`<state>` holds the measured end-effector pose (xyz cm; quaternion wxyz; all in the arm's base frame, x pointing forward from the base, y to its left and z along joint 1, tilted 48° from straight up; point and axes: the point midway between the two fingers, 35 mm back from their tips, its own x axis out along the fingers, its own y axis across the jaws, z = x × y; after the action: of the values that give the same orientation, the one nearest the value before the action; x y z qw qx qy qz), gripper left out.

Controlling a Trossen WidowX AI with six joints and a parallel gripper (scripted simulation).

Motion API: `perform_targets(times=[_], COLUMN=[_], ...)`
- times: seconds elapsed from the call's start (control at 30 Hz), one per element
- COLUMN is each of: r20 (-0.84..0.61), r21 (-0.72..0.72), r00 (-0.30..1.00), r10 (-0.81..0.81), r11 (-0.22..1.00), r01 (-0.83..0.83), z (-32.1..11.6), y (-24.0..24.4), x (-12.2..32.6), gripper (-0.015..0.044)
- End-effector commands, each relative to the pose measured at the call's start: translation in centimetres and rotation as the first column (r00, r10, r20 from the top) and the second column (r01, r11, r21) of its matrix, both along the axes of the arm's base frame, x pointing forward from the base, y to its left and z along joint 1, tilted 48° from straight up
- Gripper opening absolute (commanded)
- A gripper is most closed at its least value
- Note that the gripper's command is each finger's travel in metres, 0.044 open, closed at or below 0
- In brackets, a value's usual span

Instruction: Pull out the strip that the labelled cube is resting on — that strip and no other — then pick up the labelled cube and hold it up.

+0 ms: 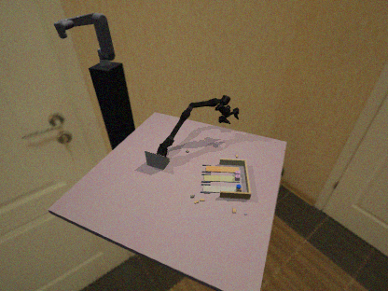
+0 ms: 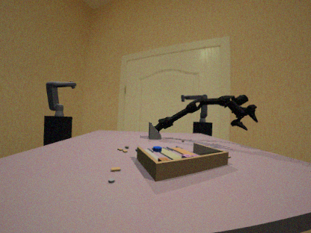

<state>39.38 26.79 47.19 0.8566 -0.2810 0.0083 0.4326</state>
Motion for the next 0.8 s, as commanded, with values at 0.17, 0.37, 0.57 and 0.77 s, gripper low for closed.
perform_targets(times=[0.17, 0.37, 0.57, 0.77], r20=[-0.150, -0.323, -0.501, -0.660], r21=[0.048, 0.108, 0.175, 0.238], r00=[0.984, 0.925, 0.820, 0.688], r10=[-0.099, -0.200, -0.276, -0.302], r11=[0.993, 0.963, 0.895, 0.784], r01=[0.107, 0.247, 0.409, 0.573], z=[-4.8, -10.7, -17.3, -23.7], y=[-5.2, -12.4, -20.5, -28.0], x=[4.2, 7.1, 7.6, 5.2], gripper=[0.0400, 0.0400, 0.0400, 0.0400])
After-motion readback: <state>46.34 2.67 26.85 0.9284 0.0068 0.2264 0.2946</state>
